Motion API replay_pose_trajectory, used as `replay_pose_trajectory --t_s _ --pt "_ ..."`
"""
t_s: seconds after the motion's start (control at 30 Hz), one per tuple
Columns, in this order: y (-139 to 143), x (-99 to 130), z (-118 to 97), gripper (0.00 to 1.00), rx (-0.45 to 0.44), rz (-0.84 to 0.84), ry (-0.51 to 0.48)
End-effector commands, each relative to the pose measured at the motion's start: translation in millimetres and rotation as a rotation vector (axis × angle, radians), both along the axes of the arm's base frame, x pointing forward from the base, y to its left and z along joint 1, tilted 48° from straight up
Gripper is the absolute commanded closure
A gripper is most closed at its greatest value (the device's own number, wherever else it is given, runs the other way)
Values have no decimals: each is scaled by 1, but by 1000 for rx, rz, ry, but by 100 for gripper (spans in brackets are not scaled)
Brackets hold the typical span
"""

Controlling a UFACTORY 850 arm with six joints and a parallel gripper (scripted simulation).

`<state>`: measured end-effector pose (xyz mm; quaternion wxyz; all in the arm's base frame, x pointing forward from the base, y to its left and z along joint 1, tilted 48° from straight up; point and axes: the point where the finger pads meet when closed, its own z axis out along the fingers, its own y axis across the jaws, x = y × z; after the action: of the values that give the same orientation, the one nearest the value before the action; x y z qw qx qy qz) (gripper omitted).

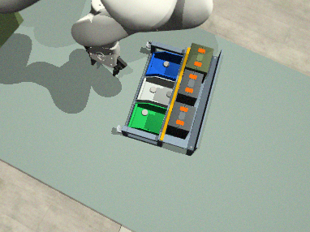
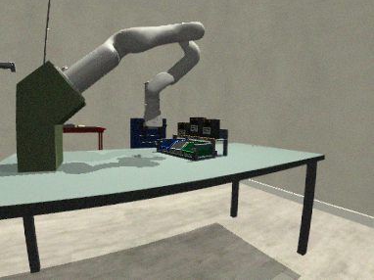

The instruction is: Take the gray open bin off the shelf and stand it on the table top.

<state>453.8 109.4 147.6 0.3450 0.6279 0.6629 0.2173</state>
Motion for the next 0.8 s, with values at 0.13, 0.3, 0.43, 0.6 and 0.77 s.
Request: replay_pose_trajectory --t_s 0.13,0.3,0.43,0.6,0.77 --pt "0 0 0 0 3 5 2" --pt "10 26 41 0 4 264 3" --pt "10 26 41 0 4 264 3" --pt "10 26 41 0 4 264 3" --pt "14 38 59 0 4 274 3"
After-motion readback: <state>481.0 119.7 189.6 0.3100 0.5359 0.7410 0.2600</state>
